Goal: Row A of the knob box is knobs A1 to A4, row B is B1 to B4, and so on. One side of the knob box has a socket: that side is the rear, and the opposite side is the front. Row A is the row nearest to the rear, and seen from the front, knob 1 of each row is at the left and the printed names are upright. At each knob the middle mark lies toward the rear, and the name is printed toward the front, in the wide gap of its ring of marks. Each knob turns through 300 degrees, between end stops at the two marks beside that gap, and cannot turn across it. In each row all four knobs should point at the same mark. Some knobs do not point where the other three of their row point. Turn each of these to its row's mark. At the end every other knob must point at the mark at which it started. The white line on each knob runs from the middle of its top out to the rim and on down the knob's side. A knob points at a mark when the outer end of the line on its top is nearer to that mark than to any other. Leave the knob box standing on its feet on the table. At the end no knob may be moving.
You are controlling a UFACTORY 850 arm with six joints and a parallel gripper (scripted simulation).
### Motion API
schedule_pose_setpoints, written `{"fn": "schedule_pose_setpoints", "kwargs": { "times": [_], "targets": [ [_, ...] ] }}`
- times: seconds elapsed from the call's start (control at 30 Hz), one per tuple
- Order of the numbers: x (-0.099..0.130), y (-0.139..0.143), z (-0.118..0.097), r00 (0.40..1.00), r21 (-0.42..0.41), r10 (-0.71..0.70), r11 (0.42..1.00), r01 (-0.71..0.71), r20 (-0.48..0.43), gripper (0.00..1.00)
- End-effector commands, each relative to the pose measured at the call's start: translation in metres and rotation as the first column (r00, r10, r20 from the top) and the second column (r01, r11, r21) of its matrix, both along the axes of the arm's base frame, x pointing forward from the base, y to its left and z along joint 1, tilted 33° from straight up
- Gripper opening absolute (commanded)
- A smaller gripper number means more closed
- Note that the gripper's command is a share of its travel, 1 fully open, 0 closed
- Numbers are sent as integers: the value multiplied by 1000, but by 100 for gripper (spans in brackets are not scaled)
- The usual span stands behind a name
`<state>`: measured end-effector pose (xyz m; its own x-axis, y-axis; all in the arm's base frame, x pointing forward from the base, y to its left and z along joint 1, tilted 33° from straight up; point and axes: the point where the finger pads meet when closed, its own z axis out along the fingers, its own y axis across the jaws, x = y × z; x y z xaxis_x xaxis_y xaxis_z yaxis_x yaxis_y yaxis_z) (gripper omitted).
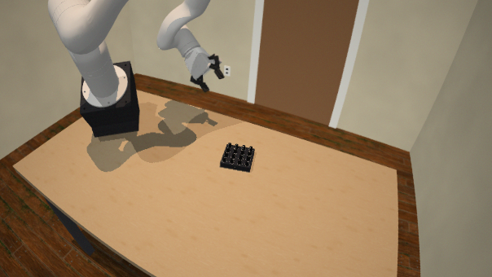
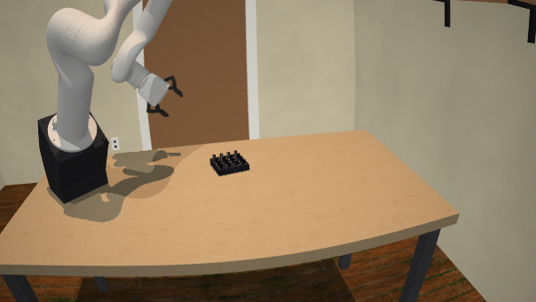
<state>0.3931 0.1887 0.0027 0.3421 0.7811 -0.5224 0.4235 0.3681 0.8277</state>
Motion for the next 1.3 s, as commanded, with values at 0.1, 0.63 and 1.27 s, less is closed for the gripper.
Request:
{"fn": "schedule_pose_setpoints", "kwargs": {
  "times": [0.1,0.63,1.27],
  "targets": [
    [0,1,0,1000,1,1,1000,-1,1,100],
    [6,-4,-1,999,40,-33,999,33,-5,100],
    [67,-70,-11,909,449,-402,795,408,-114,100]
  ]
}}
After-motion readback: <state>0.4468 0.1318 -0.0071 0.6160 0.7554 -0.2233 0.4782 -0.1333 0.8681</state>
